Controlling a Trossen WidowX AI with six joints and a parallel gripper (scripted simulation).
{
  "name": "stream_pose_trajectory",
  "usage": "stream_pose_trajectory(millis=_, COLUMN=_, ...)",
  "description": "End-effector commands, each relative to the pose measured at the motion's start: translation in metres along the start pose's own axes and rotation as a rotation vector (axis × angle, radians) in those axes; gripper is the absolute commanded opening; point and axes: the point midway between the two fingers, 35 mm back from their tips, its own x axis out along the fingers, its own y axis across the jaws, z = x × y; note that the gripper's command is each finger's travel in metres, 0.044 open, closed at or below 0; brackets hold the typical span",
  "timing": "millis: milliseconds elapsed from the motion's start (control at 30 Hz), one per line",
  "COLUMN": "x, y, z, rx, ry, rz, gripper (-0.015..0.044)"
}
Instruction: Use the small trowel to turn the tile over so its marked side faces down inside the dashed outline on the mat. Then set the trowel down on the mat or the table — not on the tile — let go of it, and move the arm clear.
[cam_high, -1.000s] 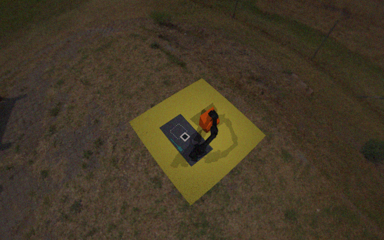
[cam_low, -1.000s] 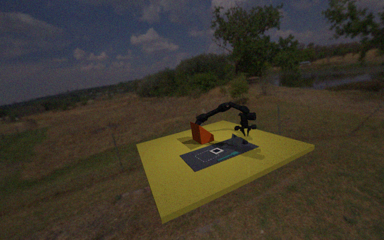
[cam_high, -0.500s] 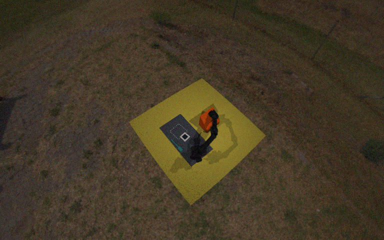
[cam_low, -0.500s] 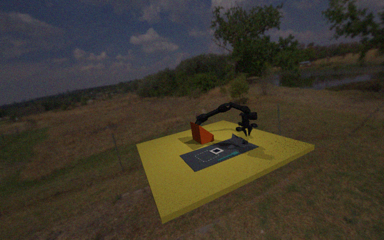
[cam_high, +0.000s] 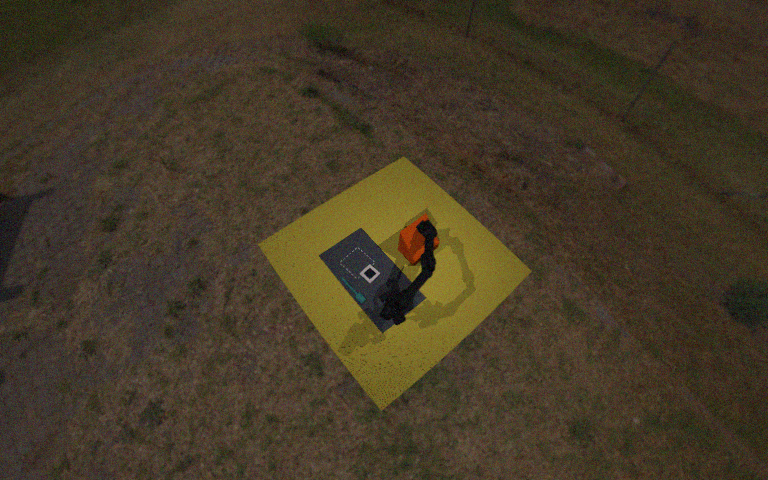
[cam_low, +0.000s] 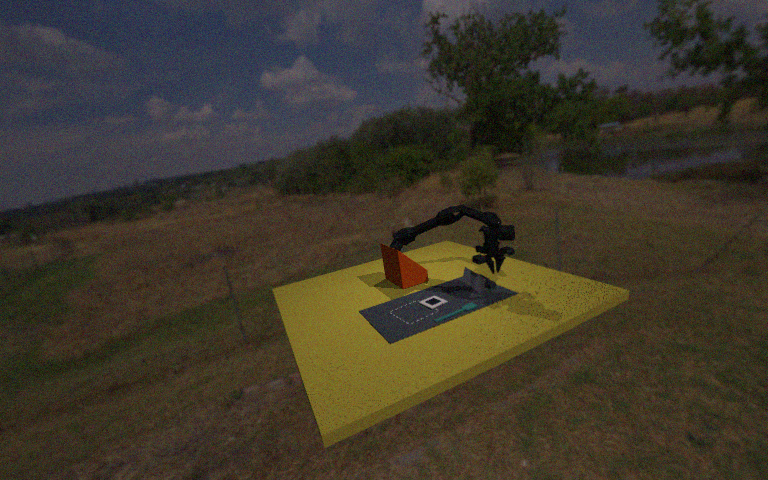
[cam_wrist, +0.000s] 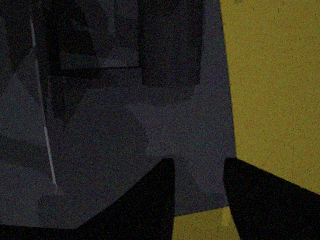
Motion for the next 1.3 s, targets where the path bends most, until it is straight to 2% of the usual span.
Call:
stream_pose_trajectory(millis=0, x=0.008, y=0.011, z=-0.001, rx=0.004, ry=-0.012, rz=0.017, gripper=0.01)
stream_pose_trajectory(millis=867, x=0.02, y=0.041, z=-0.002, rx=0.015, ry=-0.037, rz=0.048, gripper=0.01)
stream_pose_trajectory(millis=1267, x=0.019, y=0.076, z=-0.002, rx=0.015, ry=-0.037, rz=0.05, gripper=0.01)
